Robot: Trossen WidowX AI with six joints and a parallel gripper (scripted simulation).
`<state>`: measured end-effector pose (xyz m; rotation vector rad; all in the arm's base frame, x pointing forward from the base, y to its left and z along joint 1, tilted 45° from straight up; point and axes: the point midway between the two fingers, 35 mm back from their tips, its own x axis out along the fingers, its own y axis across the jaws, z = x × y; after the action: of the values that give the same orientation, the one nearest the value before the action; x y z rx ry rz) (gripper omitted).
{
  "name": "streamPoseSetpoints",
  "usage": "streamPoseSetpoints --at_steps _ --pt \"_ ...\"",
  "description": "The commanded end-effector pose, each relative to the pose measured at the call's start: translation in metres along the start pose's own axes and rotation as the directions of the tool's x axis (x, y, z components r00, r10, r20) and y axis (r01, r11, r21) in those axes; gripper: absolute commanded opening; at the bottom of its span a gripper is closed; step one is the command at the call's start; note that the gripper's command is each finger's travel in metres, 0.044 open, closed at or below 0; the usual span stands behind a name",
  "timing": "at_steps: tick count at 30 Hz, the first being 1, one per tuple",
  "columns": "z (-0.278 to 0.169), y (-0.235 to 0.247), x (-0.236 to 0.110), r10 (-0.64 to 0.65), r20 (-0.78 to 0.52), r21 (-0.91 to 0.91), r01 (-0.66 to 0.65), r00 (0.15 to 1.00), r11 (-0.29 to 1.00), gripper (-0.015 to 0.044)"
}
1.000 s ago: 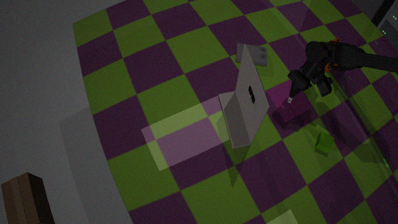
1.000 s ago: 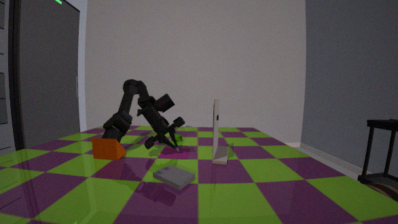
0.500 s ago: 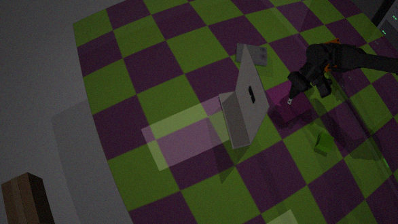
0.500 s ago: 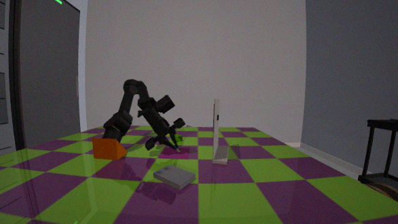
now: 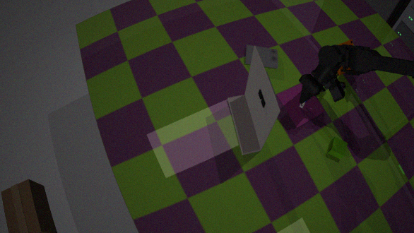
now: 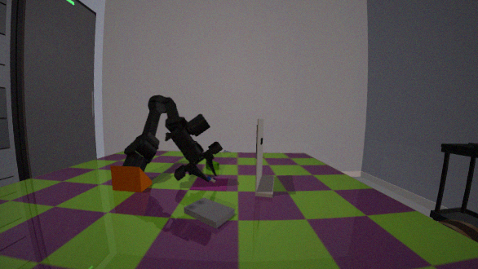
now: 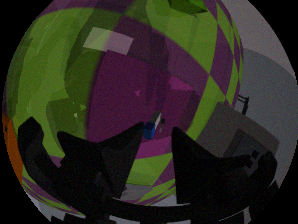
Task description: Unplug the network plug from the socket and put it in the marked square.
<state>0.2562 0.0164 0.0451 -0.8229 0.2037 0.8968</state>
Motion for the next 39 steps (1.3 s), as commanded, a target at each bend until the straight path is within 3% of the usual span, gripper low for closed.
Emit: streamPoseSetpoints --at_steps 1,39 --pt "0.0 0.0 -0.001 0.0 0.0 -0.002 0.0 1.0 1.0 0.0156" --pt "-0.004 -0.003 -0.033 0.006 -0.009 0.001 -0.006 1.0 1.0 0.0156"
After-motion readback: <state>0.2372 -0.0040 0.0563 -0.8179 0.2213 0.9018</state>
